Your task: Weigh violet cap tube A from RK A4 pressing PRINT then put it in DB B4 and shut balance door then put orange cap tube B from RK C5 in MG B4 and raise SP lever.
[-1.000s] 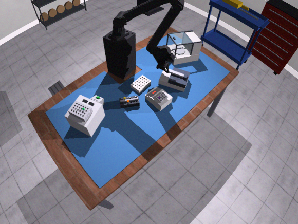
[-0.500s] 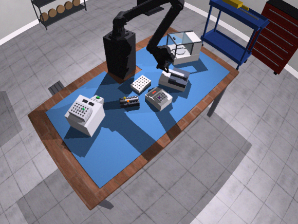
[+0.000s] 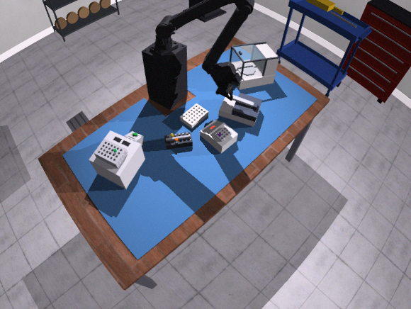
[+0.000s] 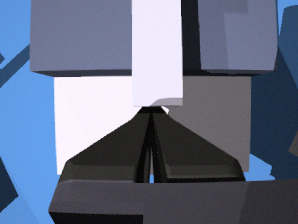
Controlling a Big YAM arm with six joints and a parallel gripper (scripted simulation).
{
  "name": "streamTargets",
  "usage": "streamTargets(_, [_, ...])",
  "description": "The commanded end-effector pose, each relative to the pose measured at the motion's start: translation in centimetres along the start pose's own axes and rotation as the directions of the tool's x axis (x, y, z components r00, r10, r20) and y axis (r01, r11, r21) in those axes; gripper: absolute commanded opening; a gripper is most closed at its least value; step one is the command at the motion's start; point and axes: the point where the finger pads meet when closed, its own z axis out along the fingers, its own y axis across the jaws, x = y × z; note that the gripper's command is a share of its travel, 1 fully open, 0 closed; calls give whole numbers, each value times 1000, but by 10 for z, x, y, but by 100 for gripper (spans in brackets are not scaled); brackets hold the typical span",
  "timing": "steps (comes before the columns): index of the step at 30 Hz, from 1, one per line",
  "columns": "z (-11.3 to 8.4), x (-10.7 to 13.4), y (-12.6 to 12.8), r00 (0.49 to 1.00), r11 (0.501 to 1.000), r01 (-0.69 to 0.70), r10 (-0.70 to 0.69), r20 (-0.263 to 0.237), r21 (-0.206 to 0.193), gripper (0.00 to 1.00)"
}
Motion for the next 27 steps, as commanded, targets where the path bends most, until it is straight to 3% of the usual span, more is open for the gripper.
streamTargets(1, [12,-78,17,986,999,-4,9,168,-32,0])
streamTargets(27, [4,-81,17,986,999,-3,8,168,-32,0])
